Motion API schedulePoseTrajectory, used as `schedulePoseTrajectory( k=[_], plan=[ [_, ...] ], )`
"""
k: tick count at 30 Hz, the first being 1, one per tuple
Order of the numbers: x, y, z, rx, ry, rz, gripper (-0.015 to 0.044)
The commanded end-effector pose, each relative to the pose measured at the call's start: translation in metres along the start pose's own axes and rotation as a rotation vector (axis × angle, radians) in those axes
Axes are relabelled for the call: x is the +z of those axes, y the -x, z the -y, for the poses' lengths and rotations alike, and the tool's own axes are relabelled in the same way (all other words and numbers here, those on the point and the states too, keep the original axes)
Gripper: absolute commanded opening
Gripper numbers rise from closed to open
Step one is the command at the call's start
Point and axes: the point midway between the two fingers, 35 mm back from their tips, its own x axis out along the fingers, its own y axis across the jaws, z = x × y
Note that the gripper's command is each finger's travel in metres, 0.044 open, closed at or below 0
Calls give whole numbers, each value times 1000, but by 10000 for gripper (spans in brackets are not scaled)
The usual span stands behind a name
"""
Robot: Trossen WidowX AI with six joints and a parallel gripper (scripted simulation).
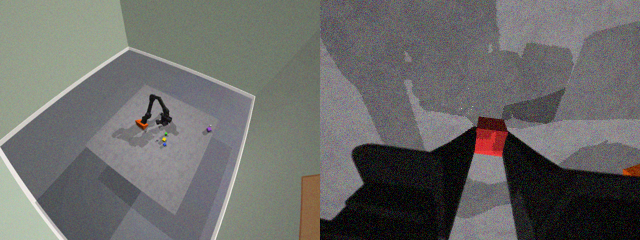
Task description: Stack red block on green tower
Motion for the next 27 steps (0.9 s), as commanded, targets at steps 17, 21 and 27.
schedulePoseTrajectory(
  k=[17, 21, 27],
  plan=[
    [1, 92, -2, 7, 4, 17, 0],
    [0, 102, -1, 11, 0, 34, 0],
    [0, 102, -1, 14, -21, 34, 0]
  ],
)
